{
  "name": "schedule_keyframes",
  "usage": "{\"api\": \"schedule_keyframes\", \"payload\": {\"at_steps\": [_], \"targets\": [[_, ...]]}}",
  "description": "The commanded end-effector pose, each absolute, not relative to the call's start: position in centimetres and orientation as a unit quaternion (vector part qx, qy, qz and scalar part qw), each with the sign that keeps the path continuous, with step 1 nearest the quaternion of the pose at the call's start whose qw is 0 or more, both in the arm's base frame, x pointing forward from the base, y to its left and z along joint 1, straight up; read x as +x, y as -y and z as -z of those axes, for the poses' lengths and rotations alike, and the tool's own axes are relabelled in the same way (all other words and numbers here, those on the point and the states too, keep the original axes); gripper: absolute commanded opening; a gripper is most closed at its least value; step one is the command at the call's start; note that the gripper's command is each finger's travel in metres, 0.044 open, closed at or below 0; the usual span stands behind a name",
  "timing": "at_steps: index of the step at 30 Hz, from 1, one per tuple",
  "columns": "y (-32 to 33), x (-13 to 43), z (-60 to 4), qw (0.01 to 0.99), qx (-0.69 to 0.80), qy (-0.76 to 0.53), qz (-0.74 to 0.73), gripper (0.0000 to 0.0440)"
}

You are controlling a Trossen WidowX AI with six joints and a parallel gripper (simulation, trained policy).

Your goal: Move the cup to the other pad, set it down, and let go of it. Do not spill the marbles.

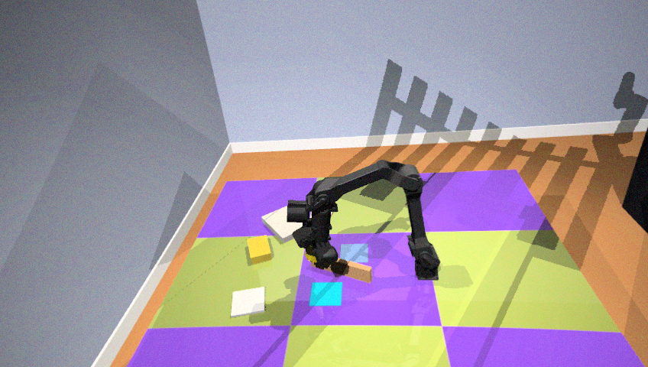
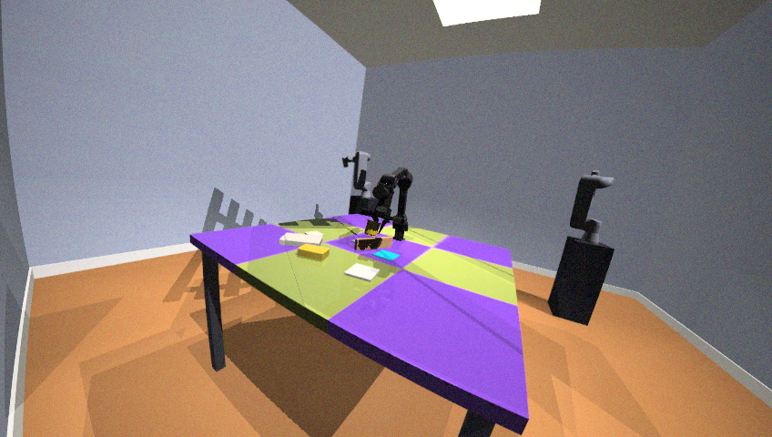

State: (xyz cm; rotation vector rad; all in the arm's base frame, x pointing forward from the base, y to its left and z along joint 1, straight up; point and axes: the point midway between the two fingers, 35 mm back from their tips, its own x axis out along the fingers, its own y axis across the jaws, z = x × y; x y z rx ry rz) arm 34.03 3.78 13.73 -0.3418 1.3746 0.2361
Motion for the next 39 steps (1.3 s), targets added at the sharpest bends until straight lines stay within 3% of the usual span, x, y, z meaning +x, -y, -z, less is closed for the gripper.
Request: {"api": "schedule_keyframes", "payload": {"at_steps": [1, 24, 31, 39], "targets": [[-5.4, 34.3, -13.1, 0.754, -0.158, -0.627, -0.116, 0.0], [-11.4, 32.7, -8.3, 0.747, -0.167, -0.631, -0.131, 0.0003], [-11.5, 31.7, -6.6, 0.739, -0.164, -0.642, -0.122, 0.0028], [-11.3, 31.6, -5.8, 0.743, -0.154, -0.641, -0.113, 0.0086]]}}
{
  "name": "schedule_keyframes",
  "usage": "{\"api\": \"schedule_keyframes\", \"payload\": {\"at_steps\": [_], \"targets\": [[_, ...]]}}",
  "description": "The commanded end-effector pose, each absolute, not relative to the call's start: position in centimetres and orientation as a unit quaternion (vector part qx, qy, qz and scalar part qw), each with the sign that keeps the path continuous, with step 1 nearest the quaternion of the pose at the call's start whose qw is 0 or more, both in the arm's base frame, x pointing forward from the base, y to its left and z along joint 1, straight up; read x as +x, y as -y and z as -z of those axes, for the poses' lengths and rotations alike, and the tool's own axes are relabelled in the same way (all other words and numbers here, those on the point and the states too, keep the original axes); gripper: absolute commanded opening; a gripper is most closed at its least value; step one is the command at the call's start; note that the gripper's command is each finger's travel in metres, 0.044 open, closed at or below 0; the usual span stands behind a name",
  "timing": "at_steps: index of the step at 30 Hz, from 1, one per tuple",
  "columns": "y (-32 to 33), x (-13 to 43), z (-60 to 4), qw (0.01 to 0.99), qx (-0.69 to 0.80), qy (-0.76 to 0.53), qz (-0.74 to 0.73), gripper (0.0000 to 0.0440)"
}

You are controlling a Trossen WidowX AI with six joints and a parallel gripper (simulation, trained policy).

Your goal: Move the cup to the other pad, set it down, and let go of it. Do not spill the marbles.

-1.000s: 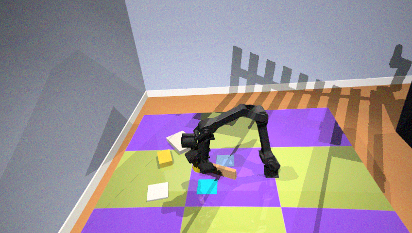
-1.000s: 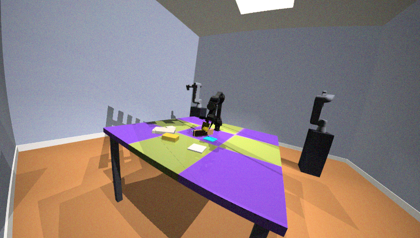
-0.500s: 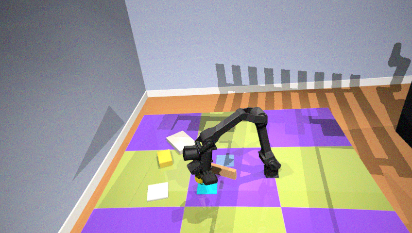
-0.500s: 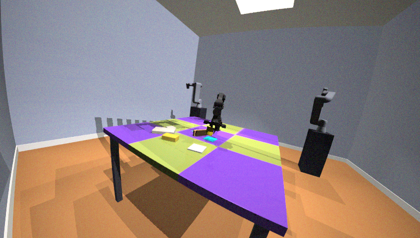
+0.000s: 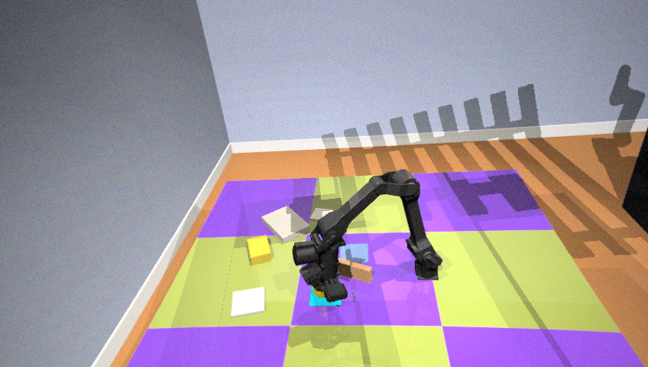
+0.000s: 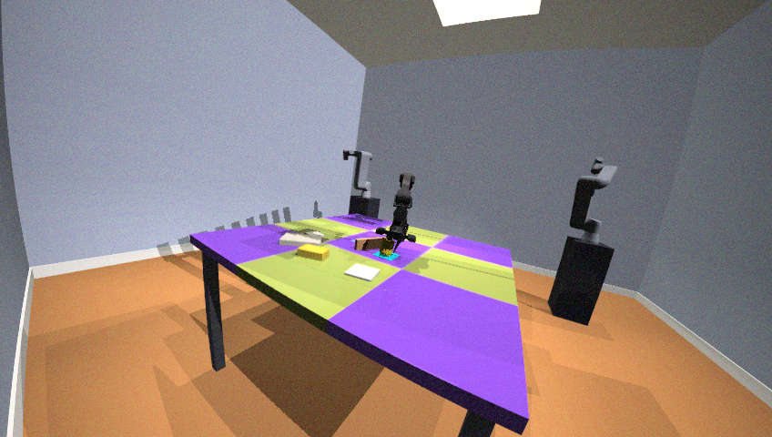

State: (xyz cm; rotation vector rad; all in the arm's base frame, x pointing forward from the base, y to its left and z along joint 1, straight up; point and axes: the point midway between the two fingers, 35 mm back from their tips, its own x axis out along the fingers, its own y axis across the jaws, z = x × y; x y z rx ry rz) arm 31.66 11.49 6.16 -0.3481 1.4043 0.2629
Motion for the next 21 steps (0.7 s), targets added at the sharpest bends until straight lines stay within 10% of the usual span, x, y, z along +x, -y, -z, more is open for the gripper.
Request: {"api": "schedule_keyframes", "payload": {"at_steps": [1, 5, 21], "targets": [[-11.3, 31.7, -5.8, 0.745, -0.152, -0.639, -0.112, 0.0098], [-11.5, 32.1, -6.4, 0.757, -0.139, -0.629, -0.112, 0.0152], [-11.6, 31.9, -9.5, 0.784, -0.111, -0.597, -0.13, 0.0147]]}}
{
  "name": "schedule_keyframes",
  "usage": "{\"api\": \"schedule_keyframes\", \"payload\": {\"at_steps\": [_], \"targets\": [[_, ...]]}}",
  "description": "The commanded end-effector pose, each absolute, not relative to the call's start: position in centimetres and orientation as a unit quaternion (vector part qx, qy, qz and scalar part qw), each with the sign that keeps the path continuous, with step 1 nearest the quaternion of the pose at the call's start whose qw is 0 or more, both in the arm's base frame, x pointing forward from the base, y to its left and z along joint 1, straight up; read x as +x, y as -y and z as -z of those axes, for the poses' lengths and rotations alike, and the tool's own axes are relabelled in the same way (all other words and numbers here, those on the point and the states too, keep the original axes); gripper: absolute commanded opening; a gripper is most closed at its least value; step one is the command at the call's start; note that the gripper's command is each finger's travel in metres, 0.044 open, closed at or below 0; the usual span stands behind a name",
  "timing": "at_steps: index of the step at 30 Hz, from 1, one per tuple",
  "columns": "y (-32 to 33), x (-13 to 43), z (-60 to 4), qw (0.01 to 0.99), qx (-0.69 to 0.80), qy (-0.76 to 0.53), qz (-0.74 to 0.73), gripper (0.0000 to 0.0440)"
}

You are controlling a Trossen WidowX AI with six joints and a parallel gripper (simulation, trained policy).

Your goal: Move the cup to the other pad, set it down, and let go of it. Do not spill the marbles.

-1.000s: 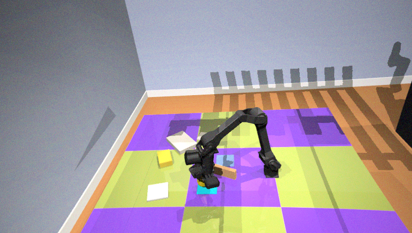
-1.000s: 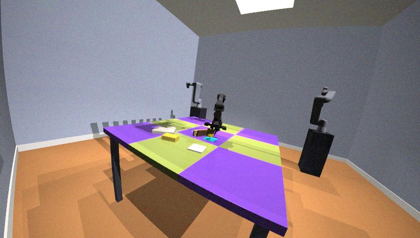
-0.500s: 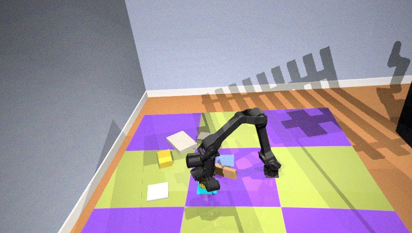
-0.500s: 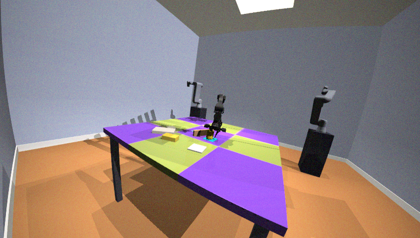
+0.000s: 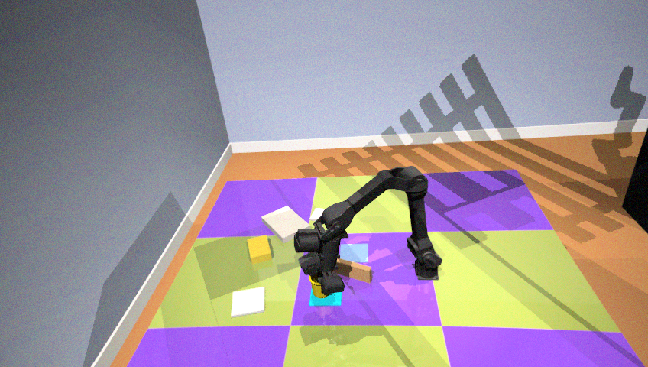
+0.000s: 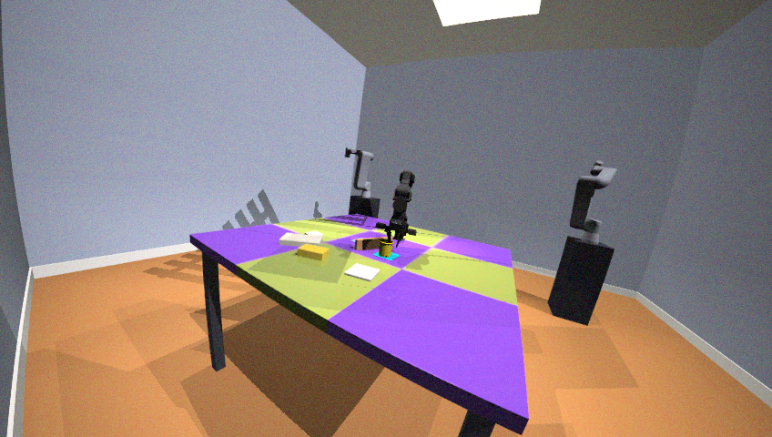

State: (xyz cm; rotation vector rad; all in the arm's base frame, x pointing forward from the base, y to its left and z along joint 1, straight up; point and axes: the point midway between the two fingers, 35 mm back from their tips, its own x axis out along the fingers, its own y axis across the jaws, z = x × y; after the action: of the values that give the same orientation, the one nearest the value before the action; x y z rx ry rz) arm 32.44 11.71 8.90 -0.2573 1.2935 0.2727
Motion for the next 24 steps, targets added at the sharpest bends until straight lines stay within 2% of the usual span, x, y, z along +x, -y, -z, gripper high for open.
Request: {"api": "schedule_keyframes", "payload": {"at_steps": [1, 14, 17, 24], "targets": [[-11.5, 31.8, -9.7, 0.785, -0.108, -0.596, -0.13, 0.0151], [-11.2, 30.8, -13.2, 0.807, -0.076, -0.57, -0.134, 0.0203], [-11.1, 30.8, -14.2, 0.814, -0.071, -0.561, -0.133, 0.023], [-10.6, 31.0, -16.4, 0.829, -0.055, -0.541, -0.126, 0.0393]]}}
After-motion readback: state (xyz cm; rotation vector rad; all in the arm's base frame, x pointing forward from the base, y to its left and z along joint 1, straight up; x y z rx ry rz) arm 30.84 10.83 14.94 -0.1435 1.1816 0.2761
